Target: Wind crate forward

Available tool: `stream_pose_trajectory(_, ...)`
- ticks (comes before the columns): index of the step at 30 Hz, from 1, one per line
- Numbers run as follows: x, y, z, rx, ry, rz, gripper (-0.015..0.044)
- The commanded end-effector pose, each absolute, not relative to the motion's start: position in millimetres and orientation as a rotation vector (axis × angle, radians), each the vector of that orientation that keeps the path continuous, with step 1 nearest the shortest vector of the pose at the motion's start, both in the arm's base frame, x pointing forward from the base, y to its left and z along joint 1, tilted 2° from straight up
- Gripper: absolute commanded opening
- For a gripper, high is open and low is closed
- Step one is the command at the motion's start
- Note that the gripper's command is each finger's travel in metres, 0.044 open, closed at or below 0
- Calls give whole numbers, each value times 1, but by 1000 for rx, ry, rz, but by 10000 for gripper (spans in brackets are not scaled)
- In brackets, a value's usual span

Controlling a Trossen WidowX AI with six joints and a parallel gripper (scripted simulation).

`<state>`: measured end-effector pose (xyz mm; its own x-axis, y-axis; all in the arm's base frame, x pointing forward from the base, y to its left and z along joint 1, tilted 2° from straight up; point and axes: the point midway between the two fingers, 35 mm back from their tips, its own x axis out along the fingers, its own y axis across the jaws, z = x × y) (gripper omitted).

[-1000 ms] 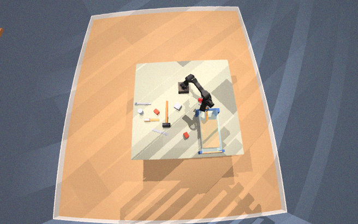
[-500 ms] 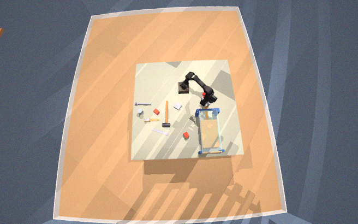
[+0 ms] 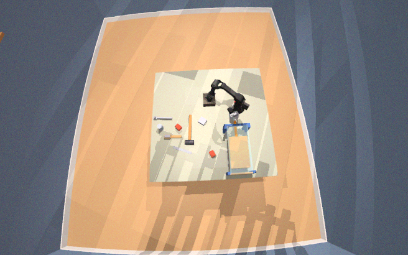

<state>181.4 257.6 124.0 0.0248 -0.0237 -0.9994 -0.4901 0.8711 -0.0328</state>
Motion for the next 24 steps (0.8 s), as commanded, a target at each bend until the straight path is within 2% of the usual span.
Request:
stream_pose_trajectory(1, 173, 260, 126, -372, 1517, 339, 0)
stream_pose_trajectory(24, 174, 259, 123, -184, 1572, 571, 0)
